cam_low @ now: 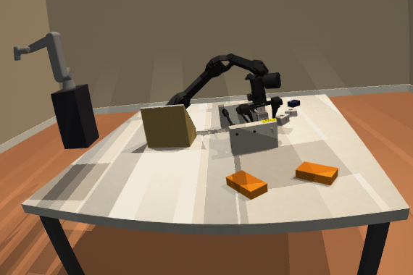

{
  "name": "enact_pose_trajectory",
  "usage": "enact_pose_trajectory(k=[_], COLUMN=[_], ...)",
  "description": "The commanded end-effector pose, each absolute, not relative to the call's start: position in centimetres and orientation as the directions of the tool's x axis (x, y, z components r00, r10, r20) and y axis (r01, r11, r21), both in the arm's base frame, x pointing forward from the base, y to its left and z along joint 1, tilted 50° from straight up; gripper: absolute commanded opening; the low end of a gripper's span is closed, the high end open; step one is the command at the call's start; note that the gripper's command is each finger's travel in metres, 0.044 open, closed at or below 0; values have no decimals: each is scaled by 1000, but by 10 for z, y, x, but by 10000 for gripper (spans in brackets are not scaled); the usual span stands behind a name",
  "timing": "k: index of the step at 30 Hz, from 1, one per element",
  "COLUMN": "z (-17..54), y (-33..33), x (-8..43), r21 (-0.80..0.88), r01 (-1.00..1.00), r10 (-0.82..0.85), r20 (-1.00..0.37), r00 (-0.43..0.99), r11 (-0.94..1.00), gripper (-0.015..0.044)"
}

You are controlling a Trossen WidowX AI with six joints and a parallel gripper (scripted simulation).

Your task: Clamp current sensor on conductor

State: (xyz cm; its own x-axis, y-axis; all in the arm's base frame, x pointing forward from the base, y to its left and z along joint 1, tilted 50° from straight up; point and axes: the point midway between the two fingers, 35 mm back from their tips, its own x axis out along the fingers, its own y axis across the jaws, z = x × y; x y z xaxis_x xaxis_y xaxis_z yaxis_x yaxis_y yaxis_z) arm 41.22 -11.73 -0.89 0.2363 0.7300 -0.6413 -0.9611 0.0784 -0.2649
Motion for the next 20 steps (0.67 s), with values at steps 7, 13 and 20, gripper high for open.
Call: enact_pose_trajectory(k=[7, 13, 20], z=[43, 59, 64], y=[-162, -174, -184], x=[378, 366, 365], r21=[-361, -392, -402], r01=[-918, -900, -892], r10=[723, 716, 694], r20=[-588, -571, -583], r00=[362, 402, 422], r11=[165, 193, 205], gripper=[440, 440, 440])
